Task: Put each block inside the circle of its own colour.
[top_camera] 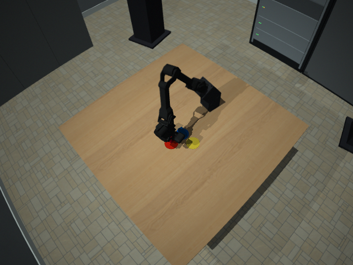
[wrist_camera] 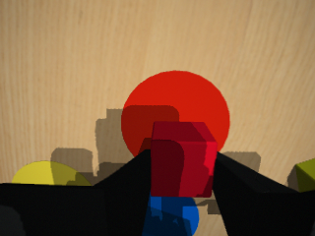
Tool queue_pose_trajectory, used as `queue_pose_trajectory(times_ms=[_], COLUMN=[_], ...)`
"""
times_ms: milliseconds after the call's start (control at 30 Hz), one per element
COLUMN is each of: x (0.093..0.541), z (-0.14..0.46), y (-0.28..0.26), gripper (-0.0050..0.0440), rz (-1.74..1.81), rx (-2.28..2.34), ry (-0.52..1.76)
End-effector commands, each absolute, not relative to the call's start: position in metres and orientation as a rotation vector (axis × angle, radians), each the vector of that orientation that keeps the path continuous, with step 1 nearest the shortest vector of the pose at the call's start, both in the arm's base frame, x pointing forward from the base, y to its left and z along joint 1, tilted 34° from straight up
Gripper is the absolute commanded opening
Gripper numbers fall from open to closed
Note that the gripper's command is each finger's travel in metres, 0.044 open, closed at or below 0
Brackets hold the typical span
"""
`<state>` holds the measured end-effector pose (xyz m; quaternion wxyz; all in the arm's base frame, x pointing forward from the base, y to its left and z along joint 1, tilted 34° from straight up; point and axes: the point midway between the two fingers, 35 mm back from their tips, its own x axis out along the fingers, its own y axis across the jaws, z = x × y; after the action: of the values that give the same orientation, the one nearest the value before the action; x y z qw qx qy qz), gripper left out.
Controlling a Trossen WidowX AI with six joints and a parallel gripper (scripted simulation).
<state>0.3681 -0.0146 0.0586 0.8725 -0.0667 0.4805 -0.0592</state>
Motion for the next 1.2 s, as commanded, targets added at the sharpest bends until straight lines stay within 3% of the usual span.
queue_pose_trajectory(times_ms=[0,1167], x=[0.373,0.387], z=[0.061,0.042], y=[-0.016,-0.019], gripper=[0.0105,0.0105], rz=[-0.123,-0.124], rx=[-0.139,-0.137], ry=[0.989,0.983])
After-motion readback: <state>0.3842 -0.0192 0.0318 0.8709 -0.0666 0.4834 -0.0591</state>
